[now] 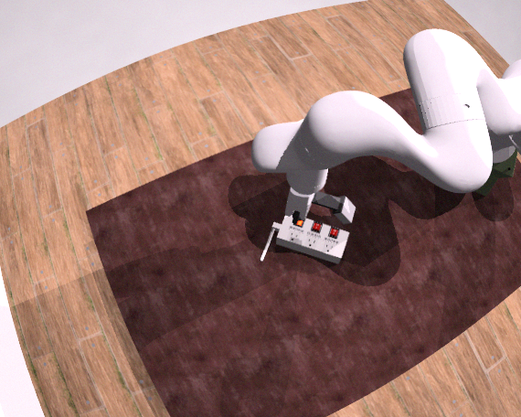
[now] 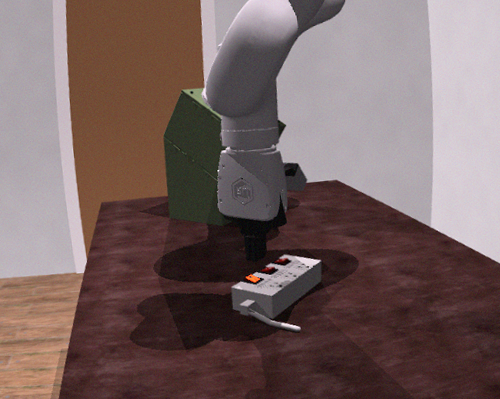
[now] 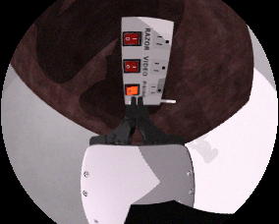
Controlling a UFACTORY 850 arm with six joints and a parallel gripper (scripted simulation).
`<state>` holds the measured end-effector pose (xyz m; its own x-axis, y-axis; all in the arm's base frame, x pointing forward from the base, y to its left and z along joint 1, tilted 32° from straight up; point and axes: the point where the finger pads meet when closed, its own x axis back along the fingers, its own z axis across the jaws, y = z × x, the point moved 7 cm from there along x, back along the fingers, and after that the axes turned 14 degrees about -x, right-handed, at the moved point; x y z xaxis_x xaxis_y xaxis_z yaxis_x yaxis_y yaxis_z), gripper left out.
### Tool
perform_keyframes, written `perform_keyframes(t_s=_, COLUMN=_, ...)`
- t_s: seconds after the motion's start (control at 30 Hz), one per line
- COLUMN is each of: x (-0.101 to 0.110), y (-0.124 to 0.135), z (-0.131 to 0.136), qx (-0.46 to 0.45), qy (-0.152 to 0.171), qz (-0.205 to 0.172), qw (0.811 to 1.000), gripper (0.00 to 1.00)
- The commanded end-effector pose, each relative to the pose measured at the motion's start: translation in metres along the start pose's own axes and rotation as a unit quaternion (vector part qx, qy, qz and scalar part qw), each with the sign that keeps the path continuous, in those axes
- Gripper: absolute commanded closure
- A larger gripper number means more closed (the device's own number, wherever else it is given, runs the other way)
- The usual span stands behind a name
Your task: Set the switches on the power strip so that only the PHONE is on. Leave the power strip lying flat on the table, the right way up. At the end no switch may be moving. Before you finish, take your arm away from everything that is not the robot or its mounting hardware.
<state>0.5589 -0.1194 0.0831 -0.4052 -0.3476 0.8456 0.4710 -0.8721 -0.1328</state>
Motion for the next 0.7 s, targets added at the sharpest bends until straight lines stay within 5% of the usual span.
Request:
perform_keyframes(t_s=0.0, x=0.0016, y=0.0005, z=0.0005, qx=0.0, qy=0.0, qz=0.0, qw=1.0, gripper=1.0)
perform_keyframes(t_s=0.4, x=0.0016, y=0.0005, z=0.0005, qx=0.0, qy=0.0, qz=0.0, qw=1.0, gripper=1.0)
perform_keyframes(t_s=0.43, x=0.0016, y=0.0005, z=0.0005, qx=0.0, qy=0.0, qz=0.0, qw=1.0, gripper=0.0)
perform_keyframes(t_s=0.67, x=0.0114, y=0.0005, z=0.0005, qx=0.0, qy=0.0, qz=0.0, qw=1.0, gripper=0.0)
